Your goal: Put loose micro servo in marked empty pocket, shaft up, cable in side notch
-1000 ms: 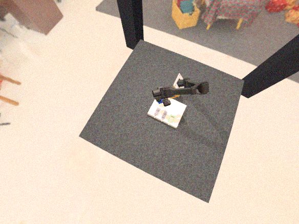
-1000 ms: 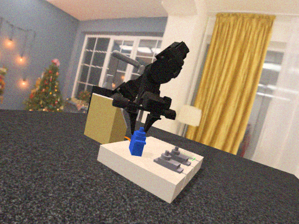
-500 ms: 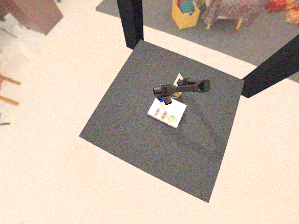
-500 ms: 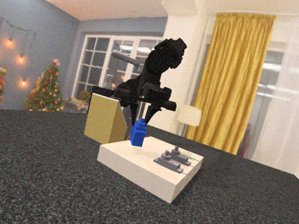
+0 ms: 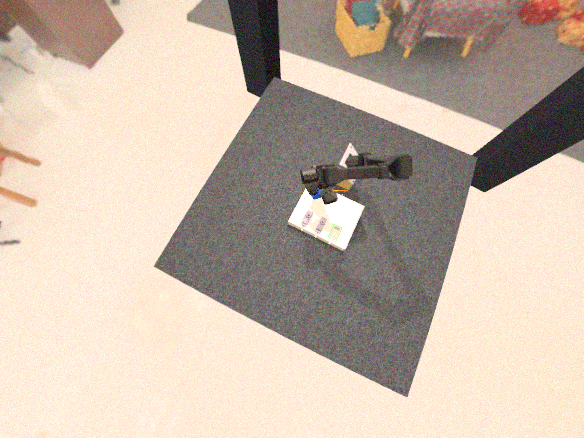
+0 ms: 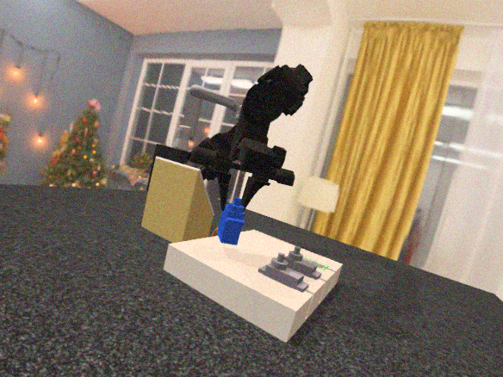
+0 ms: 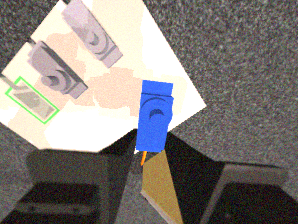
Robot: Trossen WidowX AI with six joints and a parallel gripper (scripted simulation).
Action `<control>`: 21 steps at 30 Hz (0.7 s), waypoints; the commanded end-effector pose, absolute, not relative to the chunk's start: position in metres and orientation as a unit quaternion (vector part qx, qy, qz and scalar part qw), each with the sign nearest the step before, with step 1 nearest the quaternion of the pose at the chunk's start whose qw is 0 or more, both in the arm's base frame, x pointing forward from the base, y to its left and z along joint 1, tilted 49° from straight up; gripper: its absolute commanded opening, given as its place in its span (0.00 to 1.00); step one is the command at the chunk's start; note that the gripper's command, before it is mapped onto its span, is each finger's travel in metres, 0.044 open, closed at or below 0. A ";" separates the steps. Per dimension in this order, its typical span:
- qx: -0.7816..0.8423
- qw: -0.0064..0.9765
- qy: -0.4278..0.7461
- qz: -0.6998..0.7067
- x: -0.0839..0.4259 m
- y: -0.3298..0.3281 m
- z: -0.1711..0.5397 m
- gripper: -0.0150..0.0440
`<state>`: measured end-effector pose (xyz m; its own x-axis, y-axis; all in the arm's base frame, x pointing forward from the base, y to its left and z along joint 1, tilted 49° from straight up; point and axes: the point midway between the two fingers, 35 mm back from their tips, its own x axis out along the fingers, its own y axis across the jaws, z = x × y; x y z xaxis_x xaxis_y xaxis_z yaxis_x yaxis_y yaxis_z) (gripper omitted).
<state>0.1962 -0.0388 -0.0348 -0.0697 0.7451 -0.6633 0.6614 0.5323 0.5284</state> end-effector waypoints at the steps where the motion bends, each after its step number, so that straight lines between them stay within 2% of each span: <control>1: 0.479 0.490 0.727 0.043 0.195 -0.041 -0.032 0.25; 21: 0.479 0.490 0.727 0.043 0.186 -0.037 -0.027 0.25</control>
